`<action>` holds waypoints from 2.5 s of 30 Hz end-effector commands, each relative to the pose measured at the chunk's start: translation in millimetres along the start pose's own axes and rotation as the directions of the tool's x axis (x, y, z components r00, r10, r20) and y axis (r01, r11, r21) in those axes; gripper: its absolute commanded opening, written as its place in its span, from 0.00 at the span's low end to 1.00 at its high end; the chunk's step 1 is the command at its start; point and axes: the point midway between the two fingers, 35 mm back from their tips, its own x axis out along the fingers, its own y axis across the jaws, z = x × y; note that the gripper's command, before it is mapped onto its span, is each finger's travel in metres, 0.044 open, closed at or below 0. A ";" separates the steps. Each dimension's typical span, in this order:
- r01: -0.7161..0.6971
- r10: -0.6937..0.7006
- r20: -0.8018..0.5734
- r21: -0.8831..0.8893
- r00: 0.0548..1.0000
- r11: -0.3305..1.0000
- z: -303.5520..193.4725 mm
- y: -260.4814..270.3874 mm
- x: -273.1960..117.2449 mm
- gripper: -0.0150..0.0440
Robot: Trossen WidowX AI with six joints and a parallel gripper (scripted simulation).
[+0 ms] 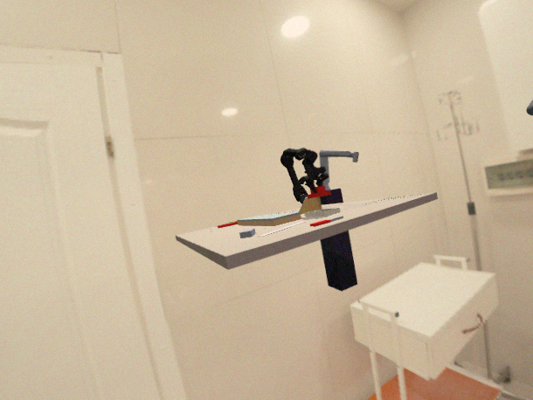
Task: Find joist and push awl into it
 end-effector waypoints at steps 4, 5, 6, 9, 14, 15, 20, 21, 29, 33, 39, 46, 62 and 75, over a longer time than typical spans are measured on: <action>-0.004 0.004 0.004 -0.005 1.000 1.000 0.0 0.0 9.1 0.25; -0.004 0.004 0.004 -0.005 1.000 1.000 -0.3 -0.2 11.0 0.25; -0.004 0.004 0.004 -0.005 1.000 1.000 -0.7 -0.3 12.9 0.25; -0.004 0.004 0.004 -0.005 1.000 1.000 -1.8 -0.6 18.6 0.25; -0.004 0.004 0.004 -0.005 1.000 1.000 -3.9 -1.0 28.0 0.25; -0.004 0.004 0.004 -0.005 1.000 1.000 -4.3 -1.1 29.9 0.25; -0.003 0.003 0.004 -0.005 1.000 1.000 -6.7 -1.3 39.2 0.25; -0.003 0.003 0.004 -0.005 1.000 1.000 -7.2 -1.3 41.0 0.25; -0.003 0.003 0.003 -0.004 1.000 1.000 -11.6 -1.2 55.6 0.25; -0.003 0.003 0.003 -0.004 1.000 1.000 -14.1 -1.0 62.7 0.25; -0.003 0.003 0.003 -0.004 1.000 1.000 -18.0 -0.5 73.2 0.25; -0.003 0.003 0.002 -0.004 1.000 1.000 -21.6 0.1 82.2 0.25; -0.002 0.002 0.002 -0.004 1.000 1.000 -26.3 0.1 97.7 0.25; -0.004 0.004 0.003 0.000 1.000 1.000 -25.9 0.2 96.4 0.74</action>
